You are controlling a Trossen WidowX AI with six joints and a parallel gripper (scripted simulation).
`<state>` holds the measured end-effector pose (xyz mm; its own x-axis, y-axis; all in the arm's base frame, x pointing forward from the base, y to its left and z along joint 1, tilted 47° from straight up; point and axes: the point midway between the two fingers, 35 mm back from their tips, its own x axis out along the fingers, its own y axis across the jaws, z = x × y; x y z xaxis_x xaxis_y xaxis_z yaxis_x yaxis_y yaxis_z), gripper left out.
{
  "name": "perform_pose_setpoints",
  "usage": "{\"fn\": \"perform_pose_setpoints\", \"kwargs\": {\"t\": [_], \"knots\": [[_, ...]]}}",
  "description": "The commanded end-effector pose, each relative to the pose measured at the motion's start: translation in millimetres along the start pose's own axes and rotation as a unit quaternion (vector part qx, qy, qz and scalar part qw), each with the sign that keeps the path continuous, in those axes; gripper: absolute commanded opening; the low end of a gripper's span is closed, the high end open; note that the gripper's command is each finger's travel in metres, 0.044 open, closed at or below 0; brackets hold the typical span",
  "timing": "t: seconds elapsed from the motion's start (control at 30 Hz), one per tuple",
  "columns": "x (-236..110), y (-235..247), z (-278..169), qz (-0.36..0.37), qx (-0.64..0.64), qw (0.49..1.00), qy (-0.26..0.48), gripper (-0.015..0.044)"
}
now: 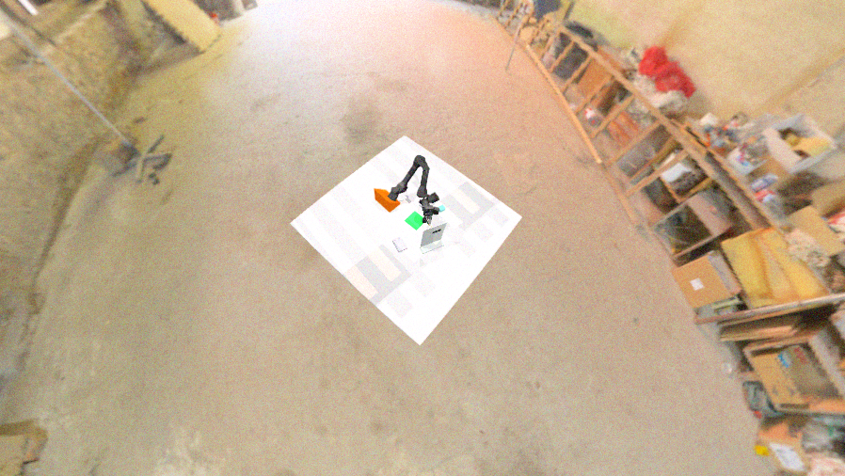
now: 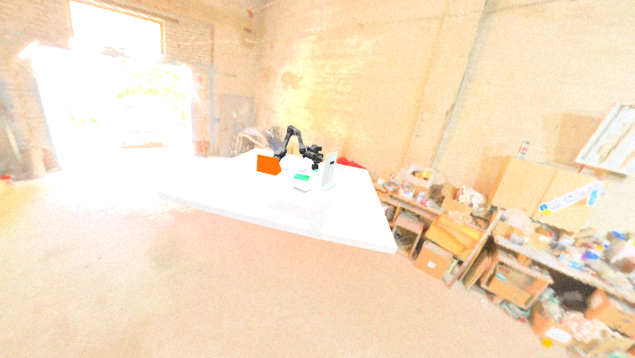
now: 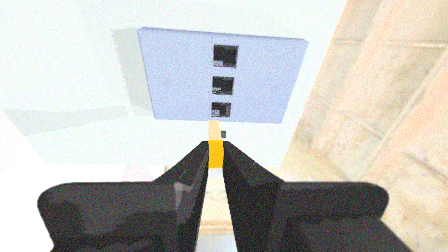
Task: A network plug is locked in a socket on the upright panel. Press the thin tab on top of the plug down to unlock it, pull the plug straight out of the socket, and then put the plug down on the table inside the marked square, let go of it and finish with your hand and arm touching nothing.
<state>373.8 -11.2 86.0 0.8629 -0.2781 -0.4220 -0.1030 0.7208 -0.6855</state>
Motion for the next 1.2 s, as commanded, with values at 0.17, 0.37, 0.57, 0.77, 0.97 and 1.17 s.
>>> {"fn": "perform_pose_setpoints", "kwargs": {"t": [0.17, 0.37, 0.57, 0.77, 0.97, 1.17], "knots": [[-4.7, -1.1, -1.3, -0.003, 0.002, 1.0, 0.002, 0.0], [-7.5, -1.1, -1.8, -0.003, 0.002, 1.0, 0.002, 0.0], [-10.4, -1.0, -2.4, -0.003, 0.002, 1.0, 0.002, 0.0], [-13.3, -1.0, -2.9, -0.003, 0.002, 1.0, 0.002, 0.0], [-16.0, -1.0, -3.4, -0.003, 0.002, 1.0, 0.002, 0.0], [-18.7, -0.9, -3.9, -0.002, 0.002, 1.0, 0.002, 0.0]]}}
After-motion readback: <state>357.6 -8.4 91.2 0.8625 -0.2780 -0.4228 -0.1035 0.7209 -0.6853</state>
